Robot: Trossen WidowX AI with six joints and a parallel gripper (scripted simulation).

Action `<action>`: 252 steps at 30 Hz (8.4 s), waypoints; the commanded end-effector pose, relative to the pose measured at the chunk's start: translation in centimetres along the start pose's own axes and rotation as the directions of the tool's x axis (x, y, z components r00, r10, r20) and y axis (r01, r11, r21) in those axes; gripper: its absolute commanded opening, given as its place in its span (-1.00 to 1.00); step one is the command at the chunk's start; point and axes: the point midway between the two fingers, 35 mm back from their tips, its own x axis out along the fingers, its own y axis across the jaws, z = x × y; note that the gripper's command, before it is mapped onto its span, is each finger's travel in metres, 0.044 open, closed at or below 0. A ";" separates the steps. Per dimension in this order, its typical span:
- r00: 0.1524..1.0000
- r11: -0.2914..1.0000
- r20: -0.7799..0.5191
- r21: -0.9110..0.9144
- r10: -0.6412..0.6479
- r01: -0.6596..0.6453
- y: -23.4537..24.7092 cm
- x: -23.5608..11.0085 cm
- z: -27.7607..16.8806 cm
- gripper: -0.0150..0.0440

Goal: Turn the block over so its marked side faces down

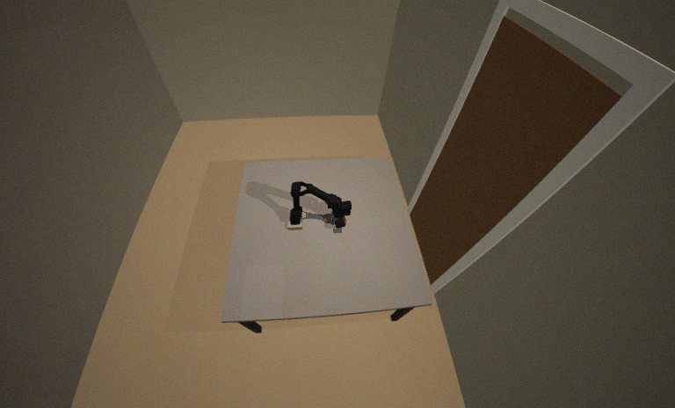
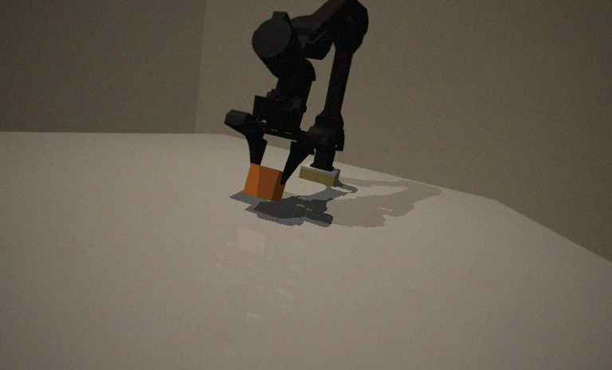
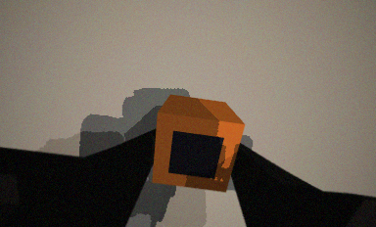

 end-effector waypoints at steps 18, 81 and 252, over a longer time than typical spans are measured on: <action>0.969 1.000 0.246 -0.007 0.002 0.000 0.1 -0.1 -0.4 -0.49; 0.708 1.000 0.706 -0.008 0.005 0.000 0.1 2.4 -1.6 0.22; 0.962 1.000 -0.273 -0.008 -0.002 0.000 0.1 2.2 0.5 -0.23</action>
